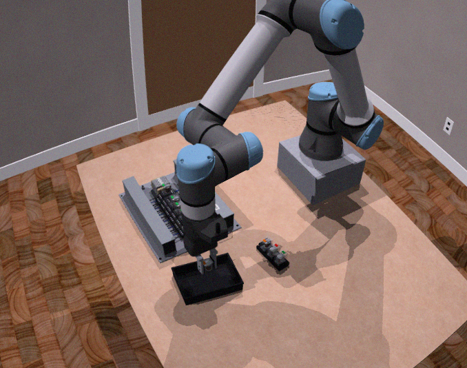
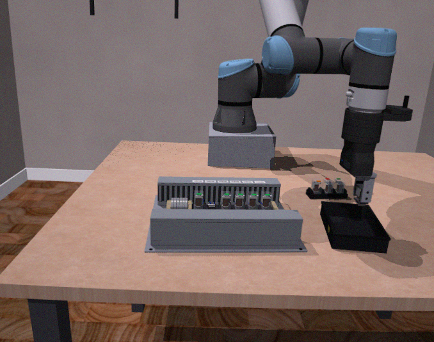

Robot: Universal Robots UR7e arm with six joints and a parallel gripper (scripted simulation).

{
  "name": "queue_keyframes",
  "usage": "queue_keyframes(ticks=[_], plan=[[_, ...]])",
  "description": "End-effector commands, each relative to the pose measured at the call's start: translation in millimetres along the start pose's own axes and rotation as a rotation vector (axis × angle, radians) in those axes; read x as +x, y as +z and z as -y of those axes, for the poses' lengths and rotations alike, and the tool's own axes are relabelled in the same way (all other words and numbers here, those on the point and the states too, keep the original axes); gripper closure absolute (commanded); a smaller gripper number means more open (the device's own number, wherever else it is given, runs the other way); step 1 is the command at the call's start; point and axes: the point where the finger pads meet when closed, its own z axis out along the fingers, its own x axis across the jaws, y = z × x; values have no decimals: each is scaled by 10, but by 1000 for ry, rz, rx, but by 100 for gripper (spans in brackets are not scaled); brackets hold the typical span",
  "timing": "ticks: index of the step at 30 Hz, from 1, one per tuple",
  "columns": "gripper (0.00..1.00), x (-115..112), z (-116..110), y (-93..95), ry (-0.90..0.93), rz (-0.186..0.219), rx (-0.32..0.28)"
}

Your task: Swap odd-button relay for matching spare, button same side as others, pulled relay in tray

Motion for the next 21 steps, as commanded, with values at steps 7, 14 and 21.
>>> queue_keyframes(ticks=[7, 14, 21], plan=[[100, -6, -54, -15, 0, -2, 0], [100, -6, -54, -15, 0, -2, 0], [100, -8, -64, -16, 0, -2, 0]])
